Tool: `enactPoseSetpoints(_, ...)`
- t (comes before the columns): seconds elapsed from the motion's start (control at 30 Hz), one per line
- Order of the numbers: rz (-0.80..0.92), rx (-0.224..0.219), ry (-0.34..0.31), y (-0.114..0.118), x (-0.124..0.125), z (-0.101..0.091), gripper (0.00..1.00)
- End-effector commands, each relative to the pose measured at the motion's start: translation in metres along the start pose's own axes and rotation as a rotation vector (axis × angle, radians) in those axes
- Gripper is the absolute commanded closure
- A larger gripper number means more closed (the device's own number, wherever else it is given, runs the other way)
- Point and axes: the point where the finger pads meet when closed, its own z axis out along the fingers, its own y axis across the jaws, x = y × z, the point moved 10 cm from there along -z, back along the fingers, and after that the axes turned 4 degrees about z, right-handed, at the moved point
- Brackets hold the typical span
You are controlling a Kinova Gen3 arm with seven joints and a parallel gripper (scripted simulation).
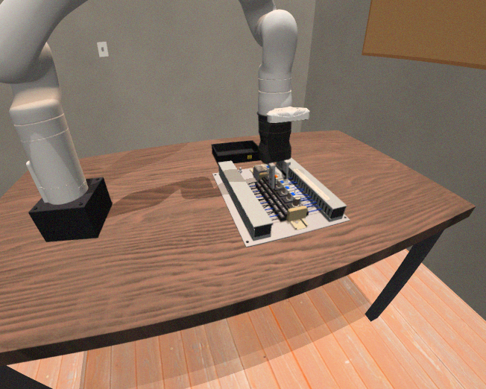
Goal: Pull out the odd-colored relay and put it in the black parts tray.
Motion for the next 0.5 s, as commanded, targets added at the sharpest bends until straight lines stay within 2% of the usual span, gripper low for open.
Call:
enactPoseSetpoints(0.0,0.0,-0.006,0.001,-0.0018,-0.0001,-0.0009,1.0)
enactPoseSetpoints(0.47,0.0,-0.026,0.002,-0.0043,-0.0003,-0.0009,1.0)
